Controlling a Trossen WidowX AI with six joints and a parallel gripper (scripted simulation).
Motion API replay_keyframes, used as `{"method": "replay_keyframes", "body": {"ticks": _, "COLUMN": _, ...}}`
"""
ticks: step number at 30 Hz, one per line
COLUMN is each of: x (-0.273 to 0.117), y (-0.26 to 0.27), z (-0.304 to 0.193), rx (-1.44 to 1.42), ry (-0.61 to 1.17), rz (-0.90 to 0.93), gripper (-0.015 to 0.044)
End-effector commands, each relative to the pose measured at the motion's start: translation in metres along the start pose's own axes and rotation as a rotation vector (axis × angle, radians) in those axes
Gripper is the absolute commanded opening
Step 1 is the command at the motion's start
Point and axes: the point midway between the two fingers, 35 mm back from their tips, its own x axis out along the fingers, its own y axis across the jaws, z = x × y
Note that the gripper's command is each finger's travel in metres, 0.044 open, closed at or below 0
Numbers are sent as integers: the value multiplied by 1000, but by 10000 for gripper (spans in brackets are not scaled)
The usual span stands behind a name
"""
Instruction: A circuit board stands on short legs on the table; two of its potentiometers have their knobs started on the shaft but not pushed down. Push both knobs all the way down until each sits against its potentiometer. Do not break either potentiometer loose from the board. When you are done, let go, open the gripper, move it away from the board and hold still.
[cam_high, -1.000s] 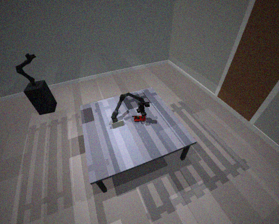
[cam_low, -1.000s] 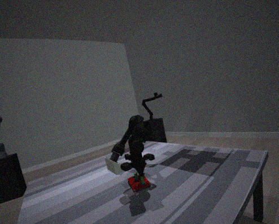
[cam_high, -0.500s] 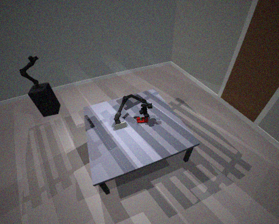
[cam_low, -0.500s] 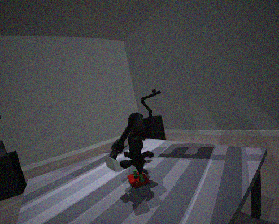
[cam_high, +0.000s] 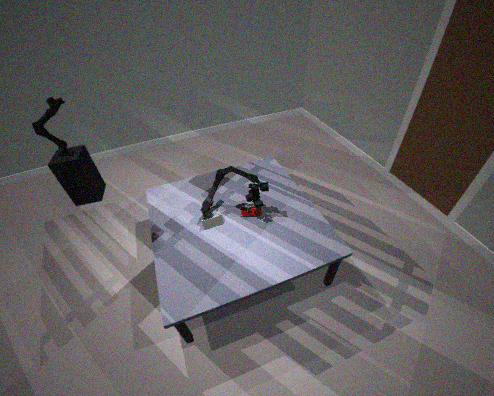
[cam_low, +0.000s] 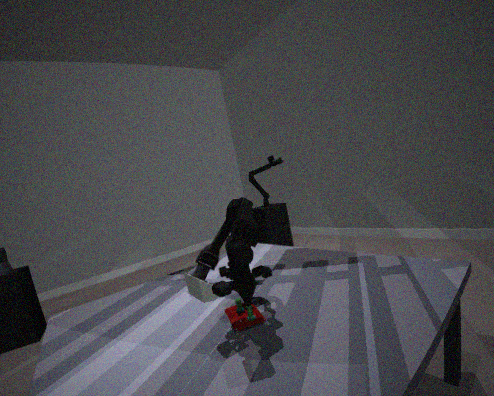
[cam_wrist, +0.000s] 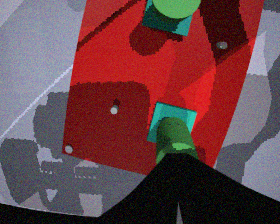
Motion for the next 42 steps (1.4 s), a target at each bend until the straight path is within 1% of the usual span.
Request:
{"method": "replay_keyframes", "body": {"ticks": 1, "x": 20, "y": -4, "z": -2, "rx": -20, "ry": -25, "rz": -12, "gripper": 0}}
{"method": "replay_keyframes", "body": {"ticks": 10, "x": 18, "y": -4, "z": -2, "rx": -20, "ry": -25, "rz": -12, "gripper": 0}}
{"method": "replay_keyframes", "body": {"ticks": 37, "x": -24, "y": -3, "z": -3, "rx": -19, "ry": -25, "rz": -10, "gripper": 0}}
{"method": "replay_keyframes", "body": {"ticks": 38, "x": -18, "y": -3, "z": -2, "rx": -13, "ry": -27, "rz": -15, "gripper": 26}}
{"method": "replay_keyframes", "body": {"ticks": 42, "x": -18, "y": -3, "z": -2, "rx": -13, "ry": -27, "rz": -15, "gripper": 131}}
